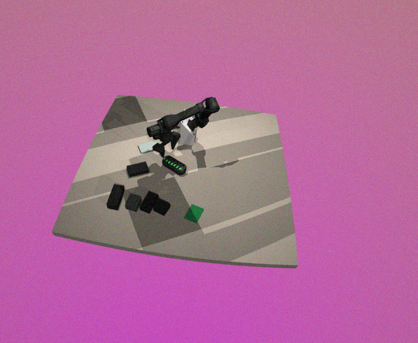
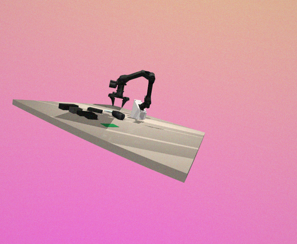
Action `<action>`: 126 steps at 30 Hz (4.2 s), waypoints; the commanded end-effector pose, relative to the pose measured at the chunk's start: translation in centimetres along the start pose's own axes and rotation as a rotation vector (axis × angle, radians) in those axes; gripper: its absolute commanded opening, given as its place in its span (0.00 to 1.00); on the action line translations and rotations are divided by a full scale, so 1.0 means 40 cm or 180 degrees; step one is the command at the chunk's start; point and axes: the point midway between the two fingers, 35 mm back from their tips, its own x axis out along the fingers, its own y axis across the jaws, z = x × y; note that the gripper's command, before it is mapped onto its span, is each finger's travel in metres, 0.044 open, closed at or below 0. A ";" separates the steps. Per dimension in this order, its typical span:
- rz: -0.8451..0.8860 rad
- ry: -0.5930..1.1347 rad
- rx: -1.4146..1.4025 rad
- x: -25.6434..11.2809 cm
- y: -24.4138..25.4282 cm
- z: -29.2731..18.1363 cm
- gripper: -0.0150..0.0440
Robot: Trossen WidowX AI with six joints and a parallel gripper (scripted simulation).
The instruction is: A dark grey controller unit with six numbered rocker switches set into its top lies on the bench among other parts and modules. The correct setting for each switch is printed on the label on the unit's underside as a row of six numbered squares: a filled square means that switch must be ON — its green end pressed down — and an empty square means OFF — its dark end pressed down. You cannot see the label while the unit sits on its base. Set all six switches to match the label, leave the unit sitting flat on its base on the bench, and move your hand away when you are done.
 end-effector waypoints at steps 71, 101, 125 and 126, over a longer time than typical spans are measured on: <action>-0.0070 0.0070 -0.0012 0.125 0.010 0.012 0.82; -0.0070 -0.0054 -0.0013 0.088 0.011 -0.015 0.82; -0.0071 -0.0210 -0.0014 0.052 0.012 -0.050 0.82; -0.0071 -0.0217 -0.0014 0.050 0.012 -0.051 0.82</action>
